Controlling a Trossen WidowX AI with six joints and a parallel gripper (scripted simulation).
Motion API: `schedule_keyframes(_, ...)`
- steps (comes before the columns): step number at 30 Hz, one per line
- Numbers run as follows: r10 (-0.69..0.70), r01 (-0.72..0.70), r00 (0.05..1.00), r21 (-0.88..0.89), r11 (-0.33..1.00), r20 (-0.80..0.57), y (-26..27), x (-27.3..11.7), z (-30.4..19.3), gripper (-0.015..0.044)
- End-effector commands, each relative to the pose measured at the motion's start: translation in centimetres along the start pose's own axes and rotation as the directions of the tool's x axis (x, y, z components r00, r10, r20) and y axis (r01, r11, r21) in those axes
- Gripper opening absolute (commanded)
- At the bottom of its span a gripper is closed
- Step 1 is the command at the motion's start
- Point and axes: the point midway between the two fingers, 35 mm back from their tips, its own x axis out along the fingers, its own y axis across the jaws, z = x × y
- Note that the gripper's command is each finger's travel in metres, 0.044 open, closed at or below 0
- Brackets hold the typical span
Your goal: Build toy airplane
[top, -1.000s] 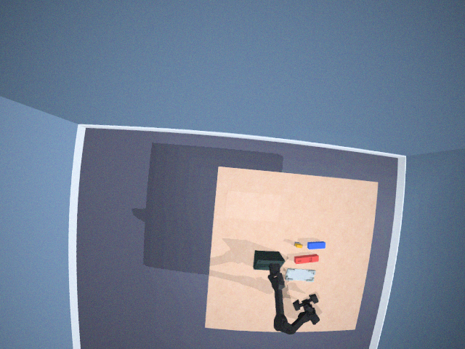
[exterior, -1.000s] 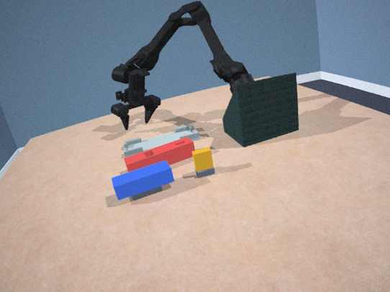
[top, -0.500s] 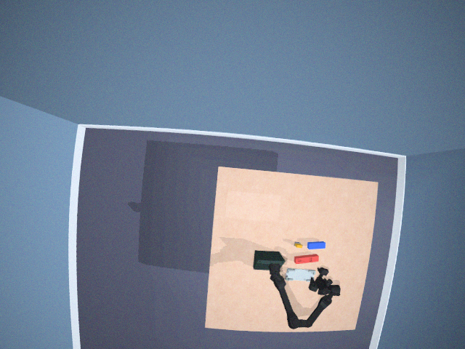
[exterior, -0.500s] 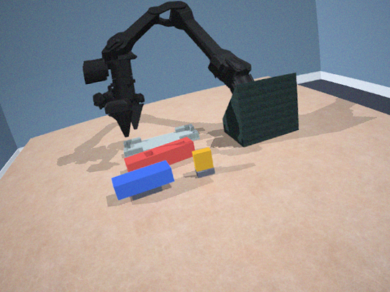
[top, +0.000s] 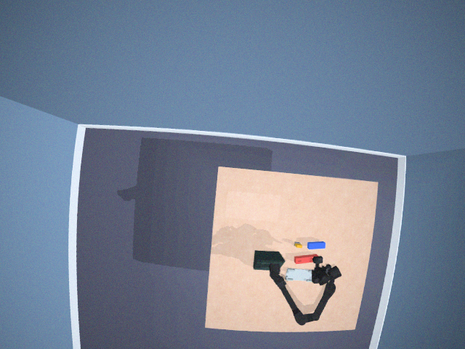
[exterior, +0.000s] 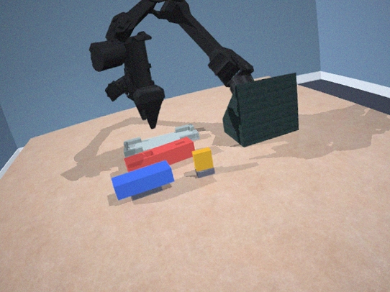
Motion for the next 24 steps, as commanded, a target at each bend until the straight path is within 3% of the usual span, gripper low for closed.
schedule_keyframes(1, -0.020, 0.020, 0.999, -0.020, 1.000, -0.028, -0.2, 4.1, -0.8, 0.0440)
schedule_keyframes(24, -0.021, 0.020, 0.999, -0.020, 1.000, -0.028, -0.2, 7.3, -0.8, 0.0440)
